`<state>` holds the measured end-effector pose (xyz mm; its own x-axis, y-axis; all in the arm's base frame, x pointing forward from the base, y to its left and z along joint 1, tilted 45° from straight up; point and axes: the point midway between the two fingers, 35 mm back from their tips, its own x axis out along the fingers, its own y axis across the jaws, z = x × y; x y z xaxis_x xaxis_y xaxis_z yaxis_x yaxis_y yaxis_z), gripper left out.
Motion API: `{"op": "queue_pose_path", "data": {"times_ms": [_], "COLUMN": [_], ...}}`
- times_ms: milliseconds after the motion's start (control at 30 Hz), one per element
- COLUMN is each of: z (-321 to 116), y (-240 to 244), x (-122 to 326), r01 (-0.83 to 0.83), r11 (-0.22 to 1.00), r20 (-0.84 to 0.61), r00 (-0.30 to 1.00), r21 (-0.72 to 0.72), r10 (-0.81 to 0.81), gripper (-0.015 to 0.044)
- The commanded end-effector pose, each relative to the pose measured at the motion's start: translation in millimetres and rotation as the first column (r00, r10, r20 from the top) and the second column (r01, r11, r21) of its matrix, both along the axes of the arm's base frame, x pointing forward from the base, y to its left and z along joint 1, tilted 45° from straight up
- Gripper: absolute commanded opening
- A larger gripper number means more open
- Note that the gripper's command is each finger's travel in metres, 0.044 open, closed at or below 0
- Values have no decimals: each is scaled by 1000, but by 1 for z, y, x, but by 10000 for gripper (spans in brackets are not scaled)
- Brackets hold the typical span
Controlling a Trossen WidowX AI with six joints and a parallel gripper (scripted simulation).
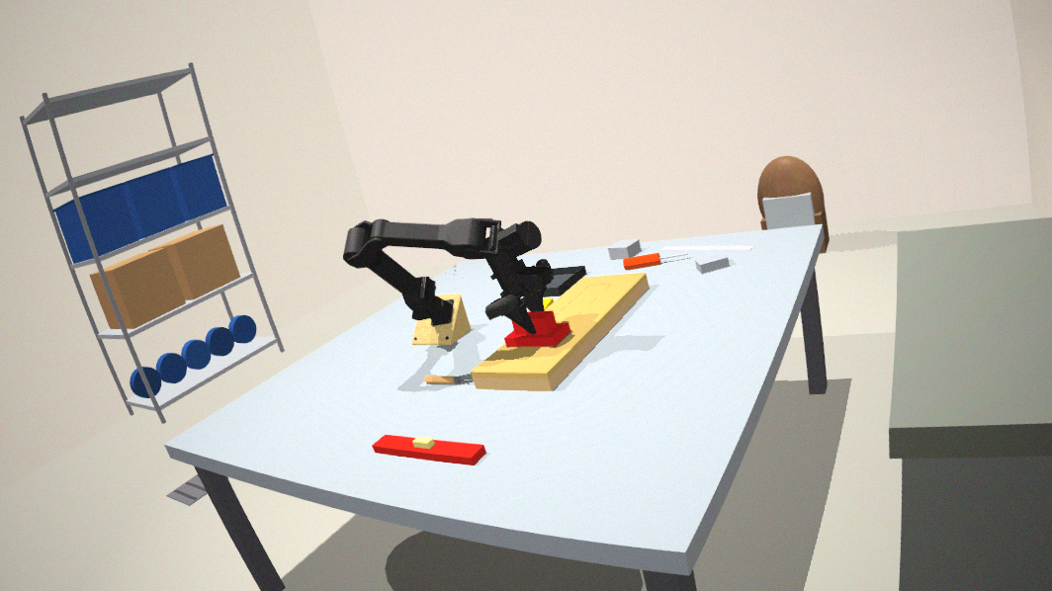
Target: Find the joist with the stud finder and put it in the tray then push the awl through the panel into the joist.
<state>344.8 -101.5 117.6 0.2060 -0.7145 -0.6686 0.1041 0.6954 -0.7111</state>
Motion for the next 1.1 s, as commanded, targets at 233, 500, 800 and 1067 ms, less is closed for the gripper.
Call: {"op": "queue_pose_path", "data": {"times_ms": [233,500,800,1067], "z": [-19,-31,-44,-56], "y": [18,30,43,55], "x": [3,4,6,8], "r01": [-4,-4,-4,-4], "r11": [1000,1000,1000,1000], "r20": [-4,-3,-3,-3], "r00": [1000,1000,1000,1000], "r21": [4,5,6,7], "r10": [4,4,4,4], "gripper": [0,0,0,0]}}
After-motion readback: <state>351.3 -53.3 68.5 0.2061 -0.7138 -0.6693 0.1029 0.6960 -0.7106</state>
